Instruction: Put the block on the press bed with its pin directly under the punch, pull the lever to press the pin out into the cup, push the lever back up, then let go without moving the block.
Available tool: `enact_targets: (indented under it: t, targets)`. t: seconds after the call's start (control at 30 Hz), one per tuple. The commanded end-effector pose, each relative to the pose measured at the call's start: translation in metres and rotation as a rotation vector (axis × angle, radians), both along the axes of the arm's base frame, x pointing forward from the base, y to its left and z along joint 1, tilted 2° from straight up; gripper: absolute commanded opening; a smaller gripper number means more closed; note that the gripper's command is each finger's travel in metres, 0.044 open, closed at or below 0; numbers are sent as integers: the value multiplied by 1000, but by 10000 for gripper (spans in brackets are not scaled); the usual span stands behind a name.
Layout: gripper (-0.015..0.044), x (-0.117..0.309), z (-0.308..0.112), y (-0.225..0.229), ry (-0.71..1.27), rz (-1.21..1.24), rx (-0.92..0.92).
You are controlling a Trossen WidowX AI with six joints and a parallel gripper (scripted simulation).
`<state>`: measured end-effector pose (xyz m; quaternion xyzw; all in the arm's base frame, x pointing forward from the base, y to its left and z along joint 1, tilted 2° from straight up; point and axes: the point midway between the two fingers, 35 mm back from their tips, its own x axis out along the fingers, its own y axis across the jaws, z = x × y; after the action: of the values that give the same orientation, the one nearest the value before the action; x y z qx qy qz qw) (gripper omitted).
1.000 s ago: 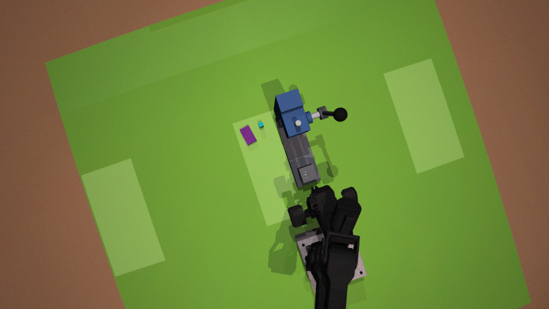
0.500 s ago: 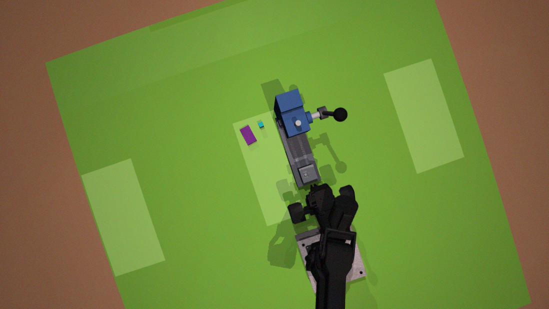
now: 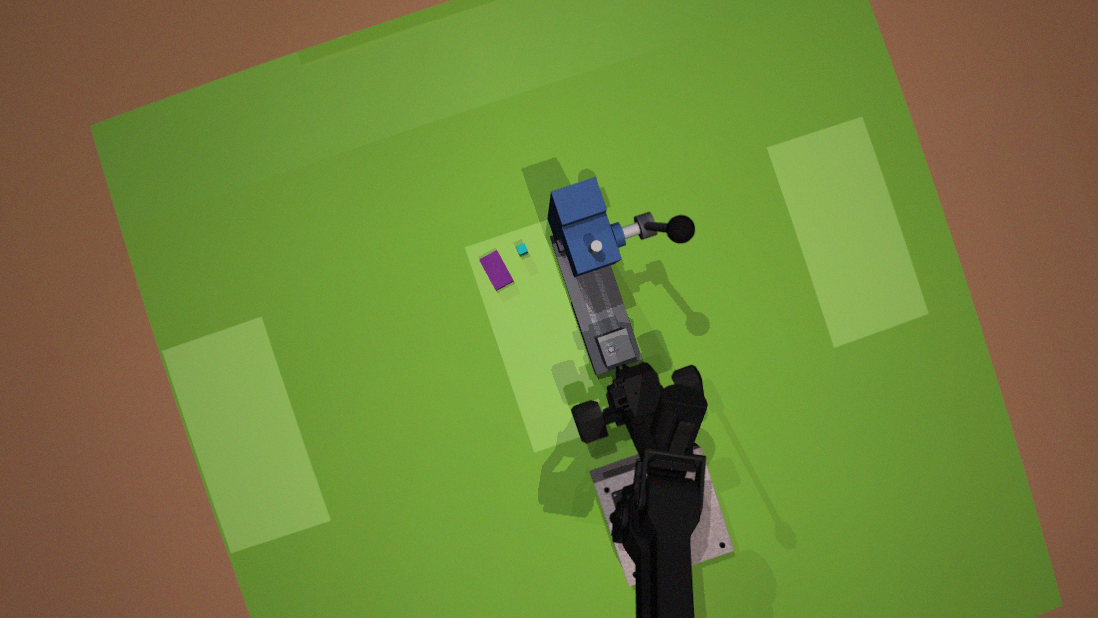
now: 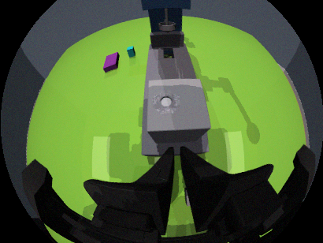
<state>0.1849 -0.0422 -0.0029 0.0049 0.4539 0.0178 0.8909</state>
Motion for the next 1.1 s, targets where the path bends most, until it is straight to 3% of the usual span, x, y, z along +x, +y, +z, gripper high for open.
enact_targets:
  t: [0.0,1.07]
  targets:
    - [30,7,-1,-1,2,-6,-1]
    - [30,53,-4,1,-95,-8,2]
